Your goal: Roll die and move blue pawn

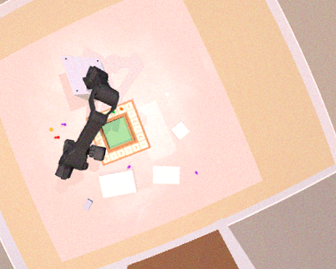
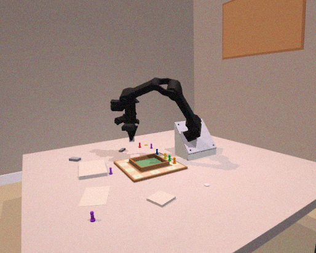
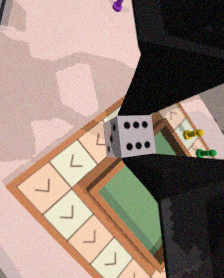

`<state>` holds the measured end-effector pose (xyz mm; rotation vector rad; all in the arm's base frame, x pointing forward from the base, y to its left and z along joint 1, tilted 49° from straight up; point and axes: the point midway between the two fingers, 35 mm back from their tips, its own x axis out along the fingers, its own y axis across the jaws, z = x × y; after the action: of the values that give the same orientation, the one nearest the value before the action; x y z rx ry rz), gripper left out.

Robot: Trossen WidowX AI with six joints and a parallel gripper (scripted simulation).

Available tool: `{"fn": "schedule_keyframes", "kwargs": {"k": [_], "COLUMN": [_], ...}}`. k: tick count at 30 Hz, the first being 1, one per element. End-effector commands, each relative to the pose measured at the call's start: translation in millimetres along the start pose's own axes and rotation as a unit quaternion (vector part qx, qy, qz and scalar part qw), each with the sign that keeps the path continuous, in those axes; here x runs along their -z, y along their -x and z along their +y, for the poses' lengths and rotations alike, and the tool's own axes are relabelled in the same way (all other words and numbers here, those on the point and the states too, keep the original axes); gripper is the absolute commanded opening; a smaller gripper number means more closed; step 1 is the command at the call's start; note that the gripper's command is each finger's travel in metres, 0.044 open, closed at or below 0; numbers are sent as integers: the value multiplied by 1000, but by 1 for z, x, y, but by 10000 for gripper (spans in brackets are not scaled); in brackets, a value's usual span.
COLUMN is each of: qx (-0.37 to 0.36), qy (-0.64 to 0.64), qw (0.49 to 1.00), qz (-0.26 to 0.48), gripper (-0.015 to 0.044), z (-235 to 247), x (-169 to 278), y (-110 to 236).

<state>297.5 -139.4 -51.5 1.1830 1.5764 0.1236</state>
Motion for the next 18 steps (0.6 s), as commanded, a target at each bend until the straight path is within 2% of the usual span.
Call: {"fn": "schedule_keyframes", "kwargs": {"k": [1,18], "qx": [-2,-4], "qy": [-53,-287], "qw": [999,958], "qz": [0,4], "gripper": [0,0], "z": [11,52], "x": [9,55], "y": [-3,-17]}}
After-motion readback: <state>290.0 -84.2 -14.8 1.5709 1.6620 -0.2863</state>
